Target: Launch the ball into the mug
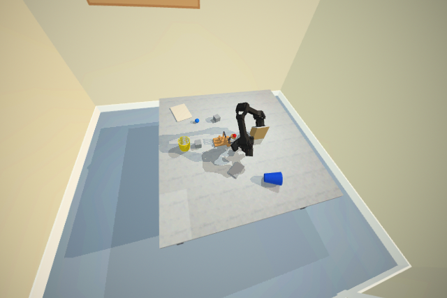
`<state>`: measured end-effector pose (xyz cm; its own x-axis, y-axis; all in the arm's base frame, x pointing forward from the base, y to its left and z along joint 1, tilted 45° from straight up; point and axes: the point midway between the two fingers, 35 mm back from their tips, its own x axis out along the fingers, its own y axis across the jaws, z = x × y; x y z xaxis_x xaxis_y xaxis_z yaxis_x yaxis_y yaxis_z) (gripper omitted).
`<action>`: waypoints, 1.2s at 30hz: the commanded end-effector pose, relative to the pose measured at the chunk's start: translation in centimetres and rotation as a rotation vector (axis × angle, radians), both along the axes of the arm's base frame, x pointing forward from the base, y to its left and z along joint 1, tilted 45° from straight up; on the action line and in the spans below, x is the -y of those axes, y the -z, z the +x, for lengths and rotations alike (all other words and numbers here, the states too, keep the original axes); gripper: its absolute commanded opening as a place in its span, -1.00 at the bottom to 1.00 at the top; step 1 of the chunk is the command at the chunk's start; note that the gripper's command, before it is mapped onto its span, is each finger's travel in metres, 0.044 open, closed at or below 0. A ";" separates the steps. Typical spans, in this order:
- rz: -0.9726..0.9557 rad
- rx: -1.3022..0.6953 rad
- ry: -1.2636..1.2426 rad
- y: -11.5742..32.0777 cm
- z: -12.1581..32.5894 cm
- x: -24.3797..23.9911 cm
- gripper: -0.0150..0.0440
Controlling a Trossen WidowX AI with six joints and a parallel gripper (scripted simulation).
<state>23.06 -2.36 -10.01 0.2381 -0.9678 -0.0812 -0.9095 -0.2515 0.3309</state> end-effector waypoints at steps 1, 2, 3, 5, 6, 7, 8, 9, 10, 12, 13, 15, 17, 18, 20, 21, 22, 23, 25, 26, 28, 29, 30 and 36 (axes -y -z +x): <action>-0.010 -0.015 -0.002 0.5 -0.5 0.7 -0.49; -0.010 -0.015 -0.002 0.5 -0.5 0.8 -0.49; -0.011 -0.015 -0.002 0.6 -0.5 0.8 -0.49; -0.012 -0.015 -0.002 1.2 -0.7 1.5 -0.49; -0.013 -0.015 -0.002 1.6 -0.8 2.0 -0.49; -0.013 -0.015 -0.002 1.8 -0.8 2.2 -0.49; -0.013 -0.015 -0.002 1.8 -0.8 2.2 -0.49; -0.013 -0.015 -0.002 1.8 -0.8 2.2 -0.49; -0.013 -0.015 -0.002 1.8 -0.8 2.2 -0.49; -0.013 -0.017 -0.003 1.7 -0.7 1.9 -0.49; -0.011 -0.023 -0.006 1.6 -0.4 1.2 -0.49; -0.006 -0.044 -0.017 0.9 0.5 -1.6 -0.49; -0.007 -0.066 -0.027 -0.1 1.0 -4.9 -0.49; -0.009 -0.077 -0.033 -0.8 1.1 -6.6 -0.49; -0.015 -0.092 -0.040 -1.9 1.0 -9.2 -0.49; -0.018 -0.097 -0.043 -2.4 0.9 -10.2 -0.49; -0.020 -0.100 -0.044 -2.7 0.8 -10.7 -0.49; -0.020 -0.101 -0.045 -2.7 0.8 -10.9 -0.49; -0.020 -0.101 -0.045 -2.7 0.8 -10.9 -0.49; -0.020 -0.101 -0.045 -2.7 0.8 -10.9 -0.49; -0.010 -0.087 -0.055 -2.0 1.1 -9.7 -0.31; -0.001 -0.077 -0.052 -2.0 1.2 -9.8 -0.22; 0.012 -0.063 -0.047 -1.9 1.4 -9.8 -0.14; 0.129 0.078 -0.002 -1.6 3.1 -10.2 0.40</action>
